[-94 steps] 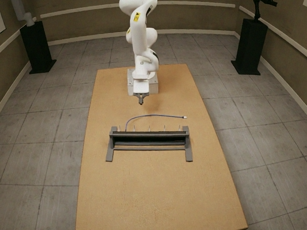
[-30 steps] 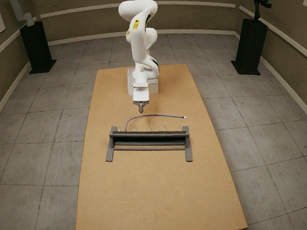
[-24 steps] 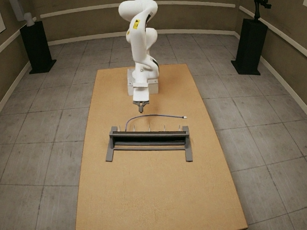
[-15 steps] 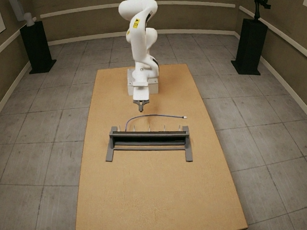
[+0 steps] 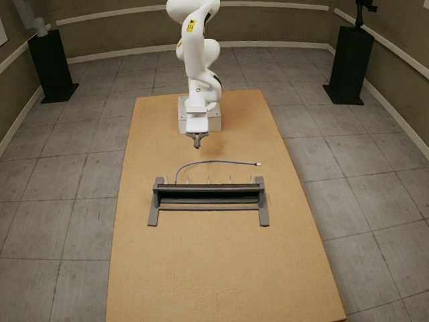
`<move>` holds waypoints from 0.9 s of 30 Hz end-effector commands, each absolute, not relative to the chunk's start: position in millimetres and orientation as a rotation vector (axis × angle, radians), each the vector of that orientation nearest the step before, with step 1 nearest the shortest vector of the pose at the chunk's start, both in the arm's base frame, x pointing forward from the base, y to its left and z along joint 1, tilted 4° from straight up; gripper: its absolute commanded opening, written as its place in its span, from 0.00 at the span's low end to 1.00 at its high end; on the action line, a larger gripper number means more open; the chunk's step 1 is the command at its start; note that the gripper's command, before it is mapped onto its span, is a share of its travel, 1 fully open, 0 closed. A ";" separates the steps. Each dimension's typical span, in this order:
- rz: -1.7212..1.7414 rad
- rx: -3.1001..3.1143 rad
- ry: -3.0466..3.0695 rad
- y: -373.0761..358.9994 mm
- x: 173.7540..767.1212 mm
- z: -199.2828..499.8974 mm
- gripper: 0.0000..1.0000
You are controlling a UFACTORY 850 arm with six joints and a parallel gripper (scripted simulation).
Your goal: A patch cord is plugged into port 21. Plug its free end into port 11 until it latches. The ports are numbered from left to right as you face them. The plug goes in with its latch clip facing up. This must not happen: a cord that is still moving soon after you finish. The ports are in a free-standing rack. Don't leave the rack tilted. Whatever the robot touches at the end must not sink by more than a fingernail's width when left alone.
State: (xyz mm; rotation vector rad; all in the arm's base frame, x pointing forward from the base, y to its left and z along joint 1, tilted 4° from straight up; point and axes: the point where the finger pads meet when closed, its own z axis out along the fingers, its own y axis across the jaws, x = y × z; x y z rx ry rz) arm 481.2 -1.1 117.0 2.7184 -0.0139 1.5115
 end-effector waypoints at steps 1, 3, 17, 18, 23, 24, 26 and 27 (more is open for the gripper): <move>1.514 2.717 -0.014 -0.7 472.2 123.8 0.00; 1.514 2.717 -0.014 -0.6 470.9 124.6 0.00; 1.514 2.717 -0.014 -10.7 470.3 125.1 0.00; 1.514 2.717 -0.014 -13.7 470.2 125.2 0.00; 1.514 2.717 -0.014 -25.1 469.9 125.5 0.00; 1.514 2.717 -0.014 -29.6 469.8 125.6 0.00; 1.514 2.717 -0.014 -39.2 469.6 125.8 0.00; 1.514 2.717 -0.014 -44.2 469.5 125.9 0.00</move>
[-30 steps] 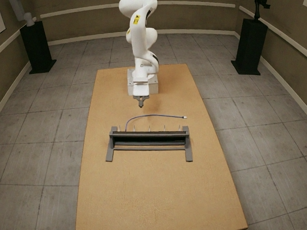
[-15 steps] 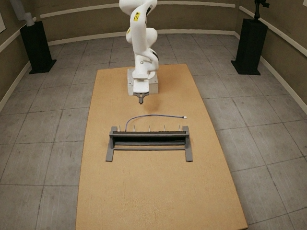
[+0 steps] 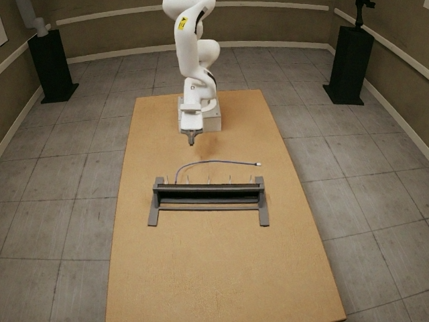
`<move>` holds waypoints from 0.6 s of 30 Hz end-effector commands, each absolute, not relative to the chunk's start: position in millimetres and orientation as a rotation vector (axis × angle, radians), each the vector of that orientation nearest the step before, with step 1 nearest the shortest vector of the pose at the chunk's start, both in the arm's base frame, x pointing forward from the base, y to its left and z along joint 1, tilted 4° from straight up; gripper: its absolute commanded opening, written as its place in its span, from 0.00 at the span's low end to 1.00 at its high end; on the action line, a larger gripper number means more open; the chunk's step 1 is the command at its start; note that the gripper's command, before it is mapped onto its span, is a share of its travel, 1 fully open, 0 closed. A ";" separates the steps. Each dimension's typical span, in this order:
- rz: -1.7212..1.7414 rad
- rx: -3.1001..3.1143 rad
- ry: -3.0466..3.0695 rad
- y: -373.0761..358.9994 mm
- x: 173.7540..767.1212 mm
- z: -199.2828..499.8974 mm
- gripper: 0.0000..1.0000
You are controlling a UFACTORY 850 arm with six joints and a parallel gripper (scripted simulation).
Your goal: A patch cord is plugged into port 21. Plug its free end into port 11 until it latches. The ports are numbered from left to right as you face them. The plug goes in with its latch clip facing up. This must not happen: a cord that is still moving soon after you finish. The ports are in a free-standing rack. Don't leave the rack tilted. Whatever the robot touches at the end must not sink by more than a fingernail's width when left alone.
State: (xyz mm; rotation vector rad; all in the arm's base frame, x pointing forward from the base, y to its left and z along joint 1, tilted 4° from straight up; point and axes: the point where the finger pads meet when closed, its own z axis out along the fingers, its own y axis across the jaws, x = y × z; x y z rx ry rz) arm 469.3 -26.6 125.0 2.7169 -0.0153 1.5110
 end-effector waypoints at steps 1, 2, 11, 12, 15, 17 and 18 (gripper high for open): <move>1.514 2.717 -0.014 -49.3 469.4 126.0 0.00; 1.514 2.717 -0.014 -54.5 469.3 126.1 0.00; 1.514 2.717 -0.014 -89.6 468.5 126.9 0.00; 1.514 2.717 -0.014 -89.6 468.5 126.9 0.00; 1.514 2.717 -0.014 -96.8 468.3 127.1 0.00; 1.514 2.717 -0.014 -99.3 468.2 127.2 0.00; 1.514 2.717 -0.014 -100.0 468.2 127.2 0.00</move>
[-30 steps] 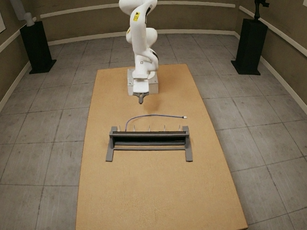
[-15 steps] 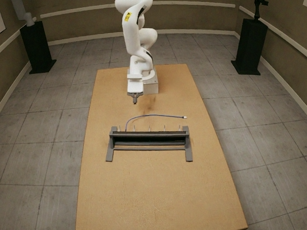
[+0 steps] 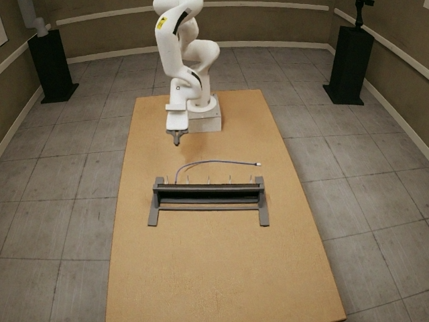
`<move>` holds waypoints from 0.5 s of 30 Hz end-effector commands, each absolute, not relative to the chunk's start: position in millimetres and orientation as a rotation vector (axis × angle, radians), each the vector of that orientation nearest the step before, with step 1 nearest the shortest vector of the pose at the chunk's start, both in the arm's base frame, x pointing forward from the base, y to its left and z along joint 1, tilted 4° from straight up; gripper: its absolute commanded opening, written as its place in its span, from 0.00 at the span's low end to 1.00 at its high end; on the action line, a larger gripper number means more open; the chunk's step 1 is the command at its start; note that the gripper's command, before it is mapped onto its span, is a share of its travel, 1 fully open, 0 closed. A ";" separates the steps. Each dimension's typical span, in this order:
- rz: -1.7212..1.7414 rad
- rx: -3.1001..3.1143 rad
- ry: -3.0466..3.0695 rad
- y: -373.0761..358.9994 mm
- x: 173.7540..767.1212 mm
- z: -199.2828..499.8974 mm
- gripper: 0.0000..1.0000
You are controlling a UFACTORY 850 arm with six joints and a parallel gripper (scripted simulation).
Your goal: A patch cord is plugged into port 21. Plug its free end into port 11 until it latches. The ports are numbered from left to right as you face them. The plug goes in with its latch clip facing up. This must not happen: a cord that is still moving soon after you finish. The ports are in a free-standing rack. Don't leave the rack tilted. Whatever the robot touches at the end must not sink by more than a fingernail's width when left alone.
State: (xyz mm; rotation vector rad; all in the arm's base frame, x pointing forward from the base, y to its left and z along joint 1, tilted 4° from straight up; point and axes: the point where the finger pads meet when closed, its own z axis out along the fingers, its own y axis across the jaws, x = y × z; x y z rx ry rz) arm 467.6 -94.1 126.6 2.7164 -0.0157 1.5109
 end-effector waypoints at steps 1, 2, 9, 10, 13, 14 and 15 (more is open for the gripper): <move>1.514 2.717 -0.014 -100.4 468.2 127.2 0.00; 1.514 2.717 -0.014 -100.6 468.2 127.2 0.00; 1.514 2.717 -0.014 -100.7 471.0 125.5 0.00; 1.514 2.717 -0.014 -100.7 471.0 125.5 0.00; 1.514 2.717 -0.014 -100.8 474.1 123.5 0.00; 1.514 2.717 -0.014 -100.9 476.1 122.3 0.00; 1.514 2.717 -0.014 -101.0 478.4 120.9 0.00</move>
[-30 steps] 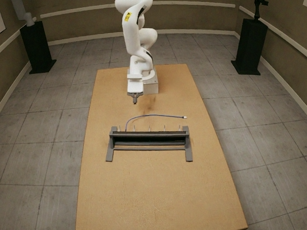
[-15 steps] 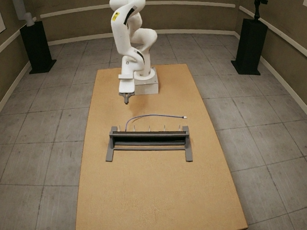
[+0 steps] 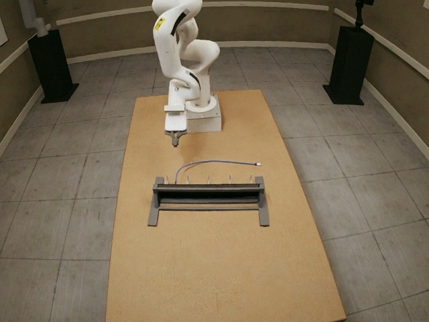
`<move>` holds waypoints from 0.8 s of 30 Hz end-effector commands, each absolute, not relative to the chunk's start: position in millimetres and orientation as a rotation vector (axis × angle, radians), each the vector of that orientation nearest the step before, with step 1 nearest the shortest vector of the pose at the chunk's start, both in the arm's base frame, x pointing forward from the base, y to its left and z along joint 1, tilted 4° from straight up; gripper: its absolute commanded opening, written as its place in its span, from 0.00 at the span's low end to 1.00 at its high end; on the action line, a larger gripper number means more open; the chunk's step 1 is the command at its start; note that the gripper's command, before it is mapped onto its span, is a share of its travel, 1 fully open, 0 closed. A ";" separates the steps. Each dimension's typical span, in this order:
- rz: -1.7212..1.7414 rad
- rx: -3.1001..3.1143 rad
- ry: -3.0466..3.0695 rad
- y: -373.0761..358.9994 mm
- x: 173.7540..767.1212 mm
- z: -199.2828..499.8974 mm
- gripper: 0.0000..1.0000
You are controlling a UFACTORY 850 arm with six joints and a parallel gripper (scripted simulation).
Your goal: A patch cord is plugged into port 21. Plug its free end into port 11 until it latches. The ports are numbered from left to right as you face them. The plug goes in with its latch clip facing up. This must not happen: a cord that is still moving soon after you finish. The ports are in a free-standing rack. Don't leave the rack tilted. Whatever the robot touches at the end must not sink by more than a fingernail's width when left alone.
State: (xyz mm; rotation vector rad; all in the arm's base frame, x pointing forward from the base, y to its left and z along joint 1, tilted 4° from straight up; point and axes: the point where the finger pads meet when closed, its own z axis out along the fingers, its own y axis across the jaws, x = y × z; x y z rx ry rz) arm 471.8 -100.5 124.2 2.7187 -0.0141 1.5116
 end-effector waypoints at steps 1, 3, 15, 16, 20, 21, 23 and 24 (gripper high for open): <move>1.514 2.717 -0.014 -101.1 481.0 119.3 0.00; 1.514 2.717 -0.014 -101.3 486.8 115.7 0.00; 1.514 2.717 -0.014 -102.3 513.4 99.2 0.00; 1.514 2.717 -0.014 -102.3 514.8 98.4 0.00; 1.514 2.717 -0.014 -102.4 517.5 96.7 0.00; 1.514 2.717 -0.014 -102.4 517.6 96.6 0.00; 1.514 2.717 -0.014 -102.4 517.6 96.6 0.00; 1.514 2.717 -0.014 -102.4 517.6 96.6 0.00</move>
